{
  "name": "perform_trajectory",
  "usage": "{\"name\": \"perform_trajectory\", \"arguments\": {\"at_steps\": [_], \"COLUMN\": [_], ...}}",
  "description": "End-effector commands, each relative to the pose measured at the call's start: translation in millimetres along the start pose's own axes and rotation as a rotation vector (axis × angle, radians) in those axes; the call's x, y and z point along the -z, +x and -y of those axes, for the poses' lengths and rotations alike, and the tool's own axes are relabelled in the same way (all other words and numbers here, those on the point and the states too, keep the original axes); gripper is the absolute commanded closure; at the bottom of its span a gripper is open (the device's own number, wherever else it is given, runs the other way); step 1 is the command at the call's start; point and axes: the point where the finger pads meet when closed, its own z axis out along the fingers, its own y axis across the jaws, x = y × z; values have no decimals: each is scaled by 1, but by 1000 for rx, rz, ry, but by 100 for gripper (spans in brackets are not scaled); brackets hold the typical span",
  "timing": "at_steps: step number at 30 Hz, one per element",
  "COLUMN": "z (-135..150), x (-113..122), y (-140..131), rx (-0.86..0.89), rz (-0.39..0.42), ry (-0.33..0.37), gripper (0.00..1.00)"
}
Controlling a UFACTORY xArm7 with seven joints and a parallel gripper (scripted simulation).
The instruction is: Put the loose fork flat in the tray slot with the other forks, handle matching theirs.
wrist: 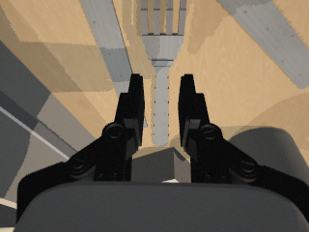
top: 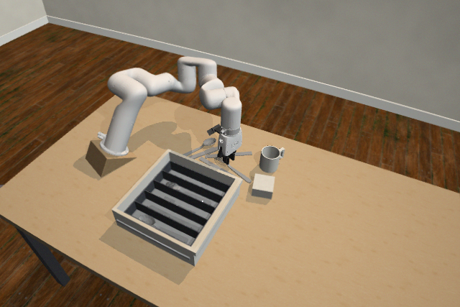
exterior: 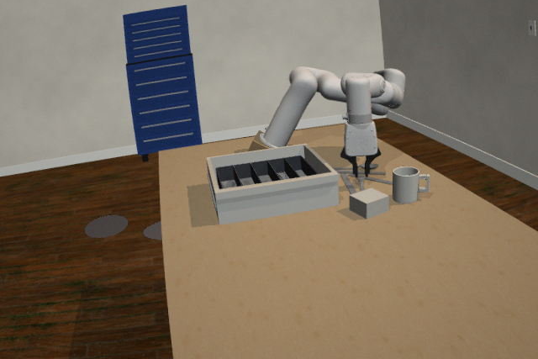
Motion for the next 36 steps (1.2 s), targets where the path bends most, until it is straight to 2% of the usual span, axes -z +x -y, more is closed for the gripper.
{"name": "perform_trajectory", "arguments": {"at_steps": [1,36], "z": [0,-1], "x": [-3,-7], "y": [-1,-1], "rx": [0,0], "rz": [4,4], "ry": [-2,-2], "gripper": [72,72]}}
